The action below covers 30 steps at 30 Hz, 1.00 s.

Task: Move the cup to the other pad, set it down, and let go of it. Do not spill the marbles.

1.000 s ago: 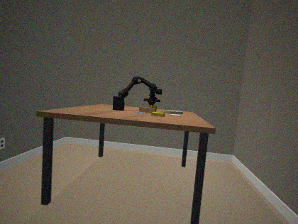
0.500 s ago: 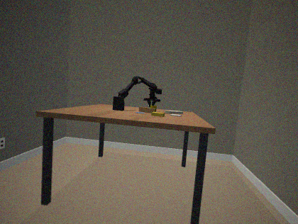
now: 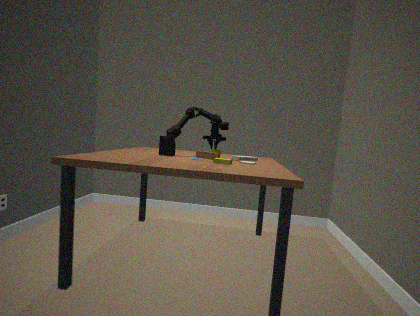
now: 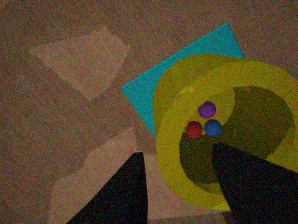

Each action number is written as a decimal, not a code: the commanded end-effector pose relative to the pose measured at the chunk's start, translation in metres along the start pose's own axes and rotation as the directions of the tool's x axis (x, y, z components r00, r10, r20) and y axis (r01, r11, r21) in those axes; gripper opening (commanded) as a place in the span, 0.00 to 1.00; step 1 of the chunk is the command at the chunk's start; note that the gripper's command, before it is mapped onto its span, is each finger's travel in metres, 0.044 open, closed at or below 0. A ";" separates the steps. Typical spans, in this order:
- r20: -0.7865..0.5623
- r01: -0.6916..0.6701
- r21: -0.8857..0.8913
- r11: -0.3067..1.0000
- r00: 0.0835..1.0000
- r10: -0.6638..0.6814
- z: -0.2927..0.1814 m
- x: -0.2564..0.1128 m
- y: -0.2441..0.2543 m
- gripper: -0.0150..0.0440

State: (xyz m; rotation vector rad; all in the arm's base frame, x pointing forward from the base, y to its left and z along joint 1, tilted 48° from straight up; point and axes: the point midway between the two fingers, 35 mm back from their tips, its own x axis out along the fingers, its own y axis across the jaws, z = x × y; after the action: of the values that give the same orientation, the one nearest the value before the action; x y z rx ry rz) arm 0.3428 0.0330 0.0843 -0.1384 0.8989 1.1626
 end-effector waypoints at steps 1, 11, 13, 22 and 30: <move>-0.003 0.005 -0.009 1.000 1.000 -0.005 0.001 -0.007 -0.001 0.50; -0.002 0.002 -0.006 1.000 1.000 -0.002 -0.001 -0.022 0.000 0.50; -0.001 0.002 -0.006 1.000 1.000 -0.002 -0.001 -0.023 0.001 0.50; 0.002 -0.002 0.004 1.000 1.000 0.002 -0.002 -0.020 0.001 0.90; -0.002 0.001 0.001 1.000 1.000 -0.001 -0.002 -0.043 0.000 1.00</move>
State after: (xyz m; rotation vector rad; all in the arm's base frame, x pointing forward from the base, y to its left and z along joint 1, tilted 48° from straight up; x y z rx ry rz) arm 0.3367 0.0096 0.1041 -0.1252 0.9050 1.1641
